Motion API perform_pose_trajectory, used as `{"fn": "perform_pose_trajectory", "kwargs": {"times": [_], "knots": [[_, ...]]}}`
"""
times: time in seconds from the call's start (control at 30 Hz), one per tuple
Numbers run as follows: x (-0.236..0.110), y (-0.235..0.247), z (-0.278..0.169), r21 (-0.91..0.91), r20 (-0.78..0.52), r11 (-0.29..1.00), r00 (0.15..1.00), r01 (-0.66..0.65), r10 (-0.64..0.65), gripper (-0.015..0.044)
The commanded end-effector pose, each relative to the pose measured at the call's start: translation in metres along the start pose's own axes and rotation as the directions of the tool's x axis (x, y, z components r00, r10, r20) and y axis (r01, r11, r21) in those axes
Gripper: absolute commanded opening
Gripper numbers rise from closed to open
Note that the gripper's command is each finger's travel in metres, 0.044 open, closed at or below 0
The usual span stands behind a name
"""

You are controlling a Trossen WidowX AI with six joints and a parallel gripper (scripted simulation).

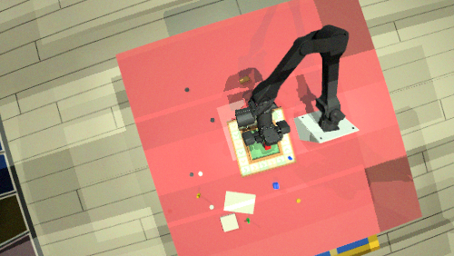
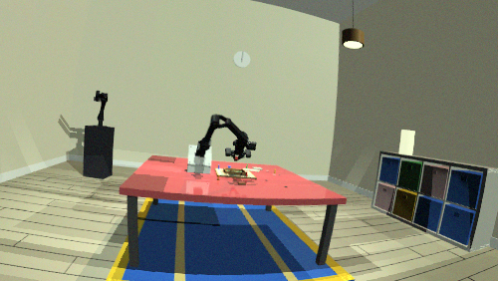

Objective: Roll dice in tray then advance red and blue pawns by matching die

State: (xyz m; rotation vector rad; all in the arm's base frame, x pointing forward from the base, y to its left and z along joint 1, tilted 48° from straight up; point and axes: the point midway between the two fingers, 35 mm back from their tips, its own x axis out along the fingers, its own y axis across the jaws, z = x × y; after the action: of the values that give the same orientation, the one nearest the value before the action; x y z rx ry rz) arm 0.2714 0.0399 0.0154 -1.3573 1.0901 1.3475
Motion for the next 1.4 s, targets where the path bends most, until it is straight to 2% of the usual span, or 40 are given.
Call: {"fn": "perform_pose_trajectory", "kwargs": {"times": [0.0,0.43,0.7,0.87,1.0,1.03,1.1,1.17,1.23,1.3,1.37], "knots": [[-0.009,0.0,0.002,0.003,0.009,1.0,1.0,-0.002,0.002,0.0],[-0.007,0.0,0.001,0.0,0.001,1.0,1.0,0.004,-0.004,0.0],[-0.007,0.0,0.001,0.0,0.001,1.0,1.0,0.004,-0.004,0.021],[-0.032,0.0,0.029,0.003,0.01,1.0,1.0,-0.001,0.001,0.0341],[-0.032,0.001,0.031,0.006,-0.006,1.0,1.0,-0.009,0.009,0.044],[-0.026,0.002,0.029,0.016,-0.055,0.999,0.998,-0.029,0.03,0.044],[-0.01,0.006,0.023,0.049,-0.242,0.996,0.966,-0.077,0.087,0.044],[0.003,0.007,0.018,0.065,-0.446,0.994,0.889,-0.083,0.103,0.044],[0.01,0.005,0.015,0.046,-0.631,0.998,0.773,-0.047,0.065,0.044],[0.013,0.001,0.015,0.009,-0.732,1.0,0.681,-0.007,0.011,0.044],[0.013,0.001,0.016,0.003,-0.743,1.0,0.669,-0.001,0.003,0.044]]}}
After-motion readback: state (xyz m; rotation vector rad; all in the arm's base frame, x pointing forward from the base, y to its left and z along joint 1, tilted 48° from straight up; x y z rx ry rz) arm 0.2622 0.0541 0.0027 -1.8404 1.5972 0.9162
